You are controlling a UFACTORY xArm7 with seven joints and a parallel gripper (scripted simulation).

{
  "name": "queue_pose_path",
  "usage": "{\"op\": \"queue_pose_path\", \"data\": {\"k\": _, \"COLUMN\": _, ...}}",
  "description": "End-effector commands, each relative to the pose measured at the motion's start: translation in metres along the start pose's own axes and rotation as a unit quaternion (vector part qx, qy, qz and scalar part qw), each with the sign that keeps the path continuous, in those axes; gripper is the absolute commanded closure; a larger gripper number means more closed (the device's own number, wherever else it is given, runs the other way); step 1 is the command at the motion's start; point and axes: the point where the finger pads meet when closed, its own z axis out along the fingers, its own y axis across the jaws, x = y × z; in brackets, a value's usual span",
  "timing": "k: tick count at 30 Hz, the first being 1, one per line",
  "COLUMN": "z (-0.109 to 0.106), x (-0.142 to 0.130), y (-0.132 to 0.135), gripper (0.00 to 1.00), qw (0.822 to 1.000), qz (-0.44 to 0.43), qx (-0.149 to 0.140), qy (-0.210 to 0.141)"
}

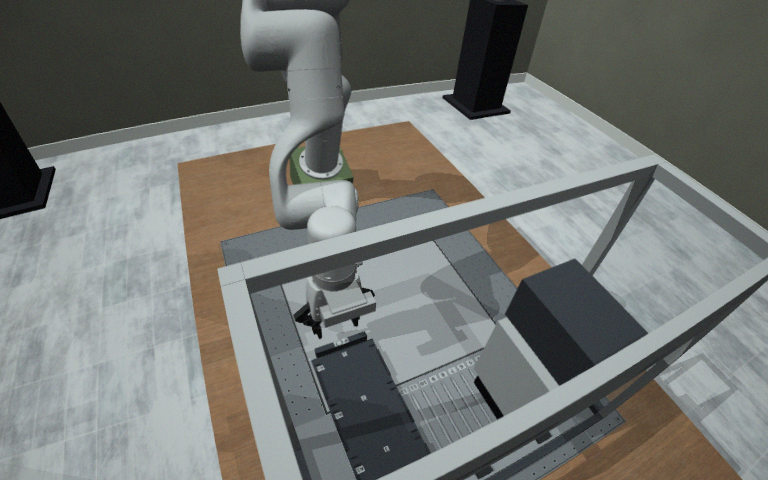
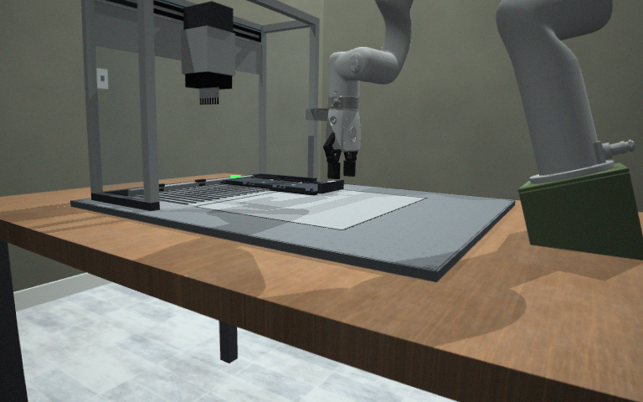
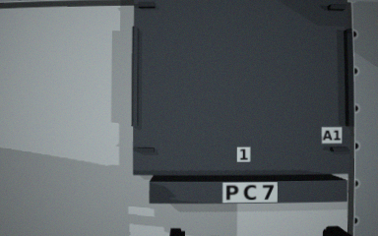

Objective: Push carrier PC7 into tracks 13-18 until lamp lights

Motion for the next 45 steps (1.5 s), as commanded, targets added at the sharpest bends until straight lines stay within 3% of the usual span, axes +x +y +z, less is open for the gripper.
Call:
{"op": "queue_pose_path", "data": {"k": 1, "z": -0.009, "x": 0.001, "y": 0.001, "gripper": 0.18, "qw": 1.0, "qz": 0.0, "qx": 0.0, "qy": 0.002}}
{"op": "queue_pose_path", "data": {"k": 45, "z": -0.073, "x": 0.001, "y": 0.001, "gripper": 0.18, "qw": 1.0, "qz": 0.0, "qx": 0.0, "qy": 0.002}}
